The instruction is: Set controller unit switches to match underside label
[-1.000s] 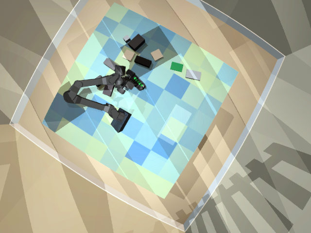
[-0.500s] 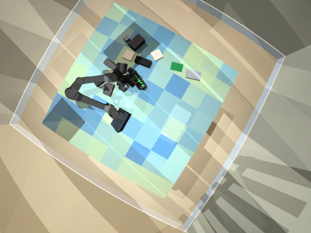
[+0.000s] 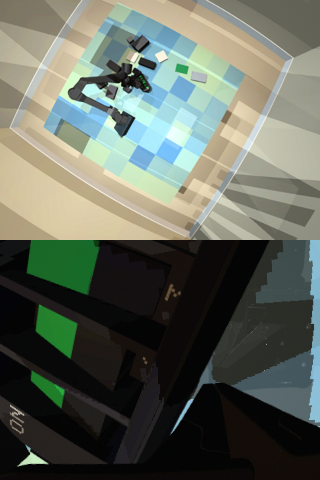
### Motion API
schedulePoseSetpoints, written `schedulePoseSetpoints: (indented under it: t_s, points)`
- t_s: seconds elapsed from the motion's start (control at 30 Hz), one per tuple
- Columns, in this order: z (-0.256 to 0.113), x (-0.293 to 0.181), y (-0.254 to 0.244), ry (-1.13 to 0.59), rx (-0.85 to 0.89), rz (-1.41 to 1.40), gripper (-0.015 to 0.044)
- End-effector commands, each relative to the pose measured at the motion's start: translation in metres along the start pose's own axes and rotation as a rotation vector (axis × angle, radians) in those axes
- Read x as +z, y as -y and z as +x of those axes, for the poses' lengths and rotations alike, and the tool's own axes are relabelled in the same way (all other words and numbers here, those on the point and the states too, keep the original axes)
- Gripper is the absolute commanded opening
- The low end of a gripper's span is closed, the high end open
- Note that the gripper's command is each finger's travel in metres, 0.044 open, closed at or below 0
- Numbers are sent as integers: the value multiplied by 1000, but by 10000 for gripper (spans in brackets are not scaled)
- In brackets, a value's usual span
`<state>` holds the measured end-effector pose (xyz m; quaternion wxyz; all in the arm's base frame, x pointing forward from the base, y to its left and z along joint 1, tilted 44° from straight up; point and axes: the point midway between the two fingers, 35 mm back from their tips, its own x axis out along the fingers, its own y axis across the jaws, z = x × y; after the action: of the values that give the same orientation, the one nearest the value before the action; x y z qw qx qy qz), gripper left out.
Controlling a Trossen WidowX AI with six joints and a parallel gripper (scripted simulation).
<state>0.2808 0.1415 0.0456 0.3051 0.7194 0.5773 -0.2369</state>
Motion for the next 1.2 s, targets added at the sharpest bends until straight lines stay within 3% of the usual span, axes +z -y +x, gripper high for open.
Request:
schedulePoseSetpoints:
  t_s: [0.0,0.23,0.5,1.17]
  points:
    - [-6,0,3,2,0,-1,0]
    - [-65,2,45,12,1,-4,0]
    - [-69,2,48,14,-2,-1,0]
    - [-55,73,-54,64,-394,314,0]
